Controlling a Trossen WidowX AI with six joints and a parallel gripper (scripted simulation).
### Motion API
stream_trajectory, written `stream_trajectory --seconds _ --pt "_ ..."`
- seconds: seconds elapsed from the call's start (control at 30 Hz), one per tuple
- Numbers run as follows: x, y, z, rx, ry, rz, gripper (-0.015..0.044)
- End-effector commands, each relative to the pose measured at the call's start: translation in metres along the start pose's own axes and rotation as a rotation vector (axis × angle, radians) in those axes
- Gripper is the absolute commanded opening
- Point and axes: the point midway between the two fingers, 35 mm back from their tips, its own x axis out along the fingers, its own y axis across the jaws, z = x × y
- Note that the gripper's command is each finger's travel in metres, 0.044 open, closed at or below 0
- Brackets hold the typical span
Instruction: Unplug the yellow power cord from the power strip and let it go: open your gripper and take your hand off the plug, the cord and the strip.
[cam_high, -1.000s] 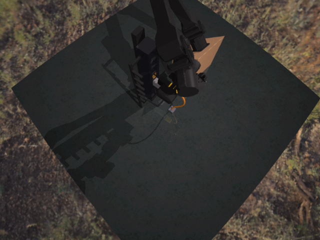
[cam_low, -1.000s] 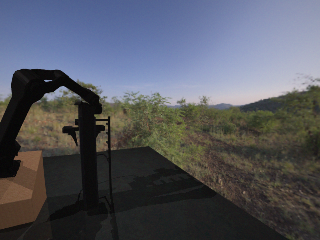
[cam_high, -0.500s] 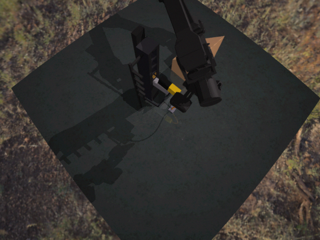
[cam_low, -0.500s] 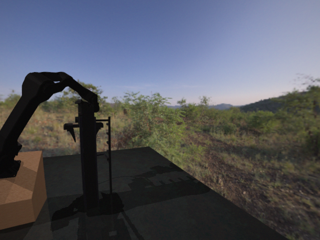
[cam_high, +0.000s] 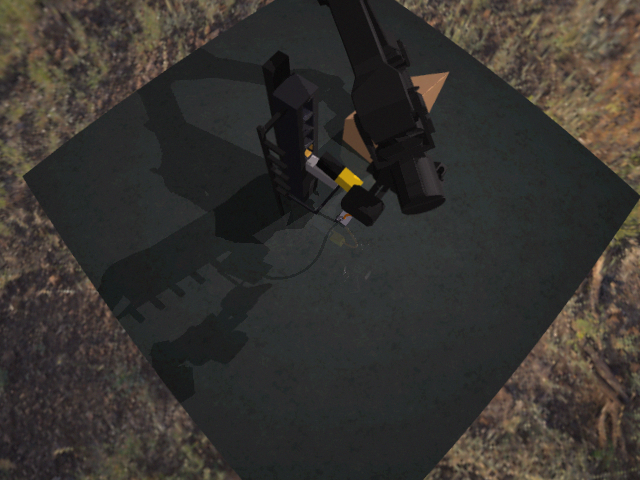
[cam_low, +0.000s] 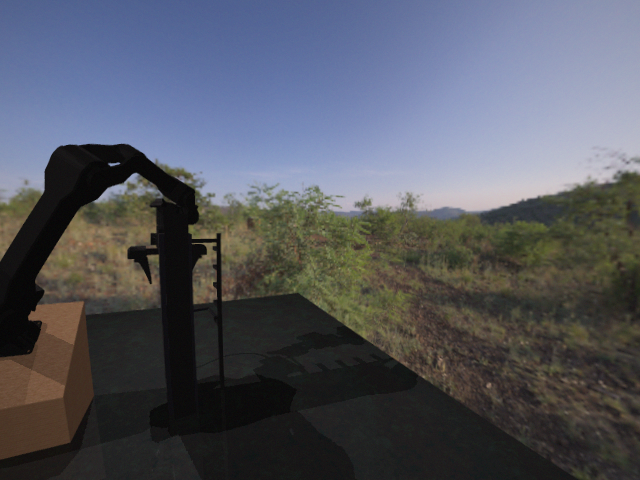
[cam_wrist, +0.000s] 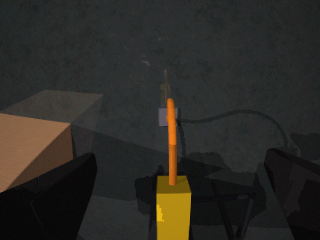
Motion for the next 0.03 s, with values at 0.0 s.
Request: stream_trajectory --seconds 0.0 --pt "-0.0001 0.001 0.0005 0.006 -0.003 0.006 0.044"
